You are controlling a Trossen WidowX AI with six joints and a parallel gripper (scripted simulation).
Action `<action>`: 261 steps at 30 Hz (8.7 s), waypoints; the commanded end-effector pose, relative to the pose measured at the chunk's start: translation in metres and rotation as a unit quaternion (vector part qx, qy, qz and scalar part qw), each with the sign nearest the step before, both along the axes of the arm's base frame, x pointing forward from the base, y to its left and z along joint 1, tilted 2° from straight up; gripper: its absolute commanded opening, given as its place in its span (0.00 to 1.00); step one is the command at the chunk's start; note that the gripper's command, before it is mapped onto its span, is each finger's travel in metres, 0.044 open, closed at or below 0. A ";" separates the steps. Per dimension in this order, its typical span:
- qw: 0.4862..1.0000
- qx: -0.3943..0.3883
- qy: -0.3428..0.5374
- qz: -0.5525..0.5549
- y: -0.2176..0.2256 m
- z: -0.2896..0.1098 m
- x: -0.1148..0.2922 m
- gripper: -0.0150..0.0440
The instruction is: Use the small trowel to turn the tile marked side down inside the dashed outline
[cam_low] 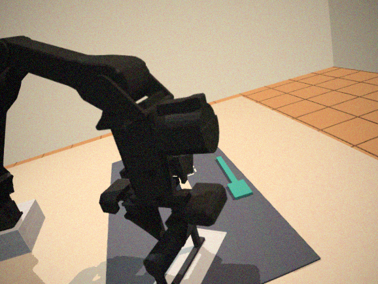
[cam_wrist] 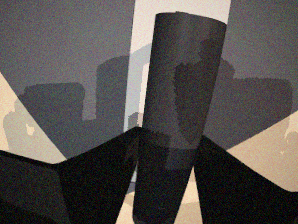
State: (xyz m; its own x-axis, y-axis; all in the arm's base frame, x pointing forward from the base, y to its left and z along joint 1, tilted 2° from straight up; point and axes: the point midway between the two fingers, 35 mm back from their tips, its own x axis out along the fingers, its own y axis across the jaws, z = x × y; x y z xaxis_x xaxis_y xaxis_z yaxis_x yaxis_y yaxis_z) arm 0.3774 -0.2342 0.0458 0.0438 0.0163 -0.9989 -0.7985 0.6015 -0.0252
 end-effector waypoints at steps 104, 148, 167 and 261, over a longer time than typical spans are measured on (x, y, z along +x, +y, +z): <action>0.998 -0.004 0.000 0.070 0.001 -0.001 0.001 0.47; 0.942 -0.015 -0.004 0.335 0.001 -0.001 0.001 0.71; 0.942 -0.015 -0.004 0.335 0.002 0.044 -0.003 0.71; 0.532 0.319 -0.197 -0.760 0.000 0.011 -0.029 0.76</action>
